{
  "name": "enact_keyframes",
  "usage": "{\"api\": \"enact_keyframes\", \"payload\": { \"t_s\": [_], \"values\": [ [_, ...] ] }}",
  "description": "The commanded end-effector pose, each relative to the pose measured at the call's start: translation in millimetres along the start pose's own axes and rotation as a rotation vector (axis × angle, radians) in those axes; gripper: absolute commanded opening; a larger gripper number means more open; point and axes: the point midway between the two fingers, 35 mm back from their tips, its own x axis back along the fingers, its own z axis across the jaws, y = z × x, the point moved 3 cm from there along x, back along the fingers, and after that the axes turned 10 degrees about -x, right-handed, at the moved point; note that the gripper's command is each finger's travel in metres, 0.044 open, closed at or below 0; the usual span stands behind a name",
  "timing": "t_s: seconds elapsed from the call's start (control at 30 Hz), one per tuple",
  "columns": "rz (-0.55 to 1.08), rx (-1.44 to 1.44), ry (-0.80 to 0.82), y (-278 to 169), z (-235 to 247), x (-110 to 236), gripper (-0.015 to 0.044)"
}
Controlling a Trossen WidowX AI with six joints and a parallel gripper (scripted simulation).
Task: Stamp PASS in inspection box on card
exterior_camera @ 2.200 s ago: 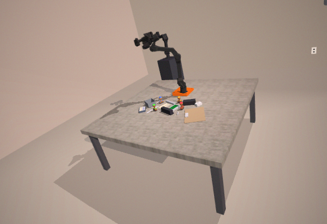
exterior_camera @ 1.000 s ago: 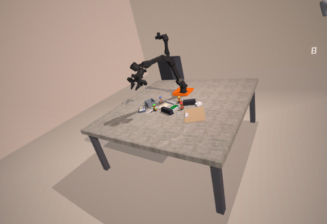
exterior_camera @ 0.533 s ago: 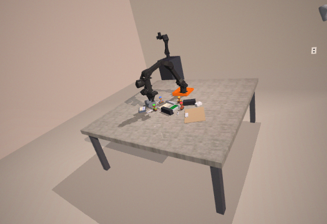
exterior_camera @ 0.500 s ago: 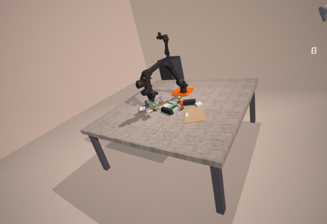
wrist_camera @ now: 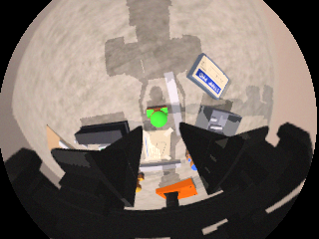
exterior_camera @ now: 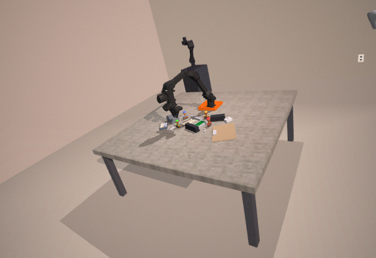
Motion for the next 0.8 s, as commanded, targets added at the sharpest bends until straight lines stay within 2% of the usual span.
{"api": "enact_keyframes", "payload": {
  "t_s": [0.0,0.77],
  "values": [
    [0.008,-0.005,-0.006,0,-1,-9,0.0216],
    [0.008,-0.005,-0.006,-1,0,-47,0.0216]
  ]
}}
